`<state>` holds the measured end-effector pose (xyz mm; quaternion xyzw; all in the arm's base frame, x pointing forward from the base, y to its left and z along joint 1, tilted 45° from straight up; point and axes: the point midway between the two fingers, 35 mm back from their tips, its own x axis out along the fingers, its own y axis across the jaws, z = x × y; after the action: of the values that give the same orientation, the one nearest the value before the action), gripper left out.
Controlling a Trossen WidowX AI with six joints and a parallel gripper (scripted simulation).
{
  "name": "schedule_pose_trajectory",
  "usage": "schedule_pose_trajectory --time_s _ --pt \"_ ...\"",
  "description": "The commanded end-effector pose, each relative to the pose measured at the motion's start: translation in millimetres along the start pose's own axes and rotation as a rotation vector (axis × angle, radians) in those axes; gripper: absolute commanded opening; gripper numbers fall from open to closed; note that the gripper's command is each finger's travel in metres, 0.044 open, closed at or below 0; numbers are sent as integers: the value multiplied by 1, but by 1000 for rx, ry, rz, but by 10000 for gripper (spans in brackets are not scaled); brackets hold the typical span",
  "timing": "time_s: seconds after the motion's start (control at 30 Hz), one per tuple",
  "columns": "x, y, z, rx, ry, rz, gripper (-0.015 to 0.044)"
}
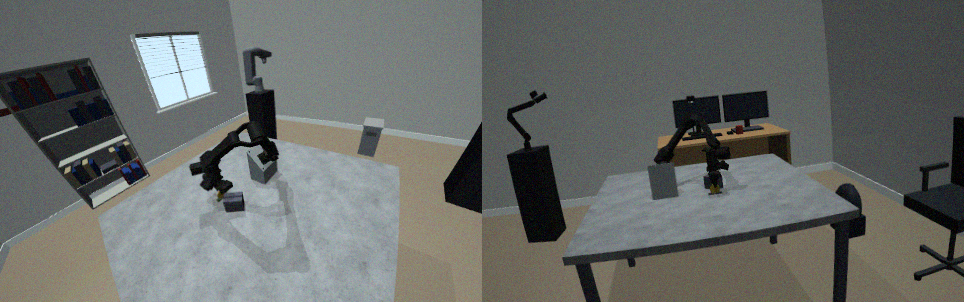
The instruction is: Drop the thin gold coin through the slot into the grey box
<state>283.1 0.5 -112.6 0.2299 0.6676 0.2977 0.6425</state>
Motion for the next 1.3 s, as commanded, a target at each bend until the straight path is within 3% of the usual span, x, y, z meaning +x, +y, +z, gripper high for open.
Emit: schedule_pose_trajectory --time_s 0.0,0.53,0.73,1.27 --pt "10 1 -3 8 9 9 161" --pt "33 2 -4 6 9 12 161" --pt "33 2 -4 6 9 12 3" --pt "25 -4 1 19 -19 -11 0"
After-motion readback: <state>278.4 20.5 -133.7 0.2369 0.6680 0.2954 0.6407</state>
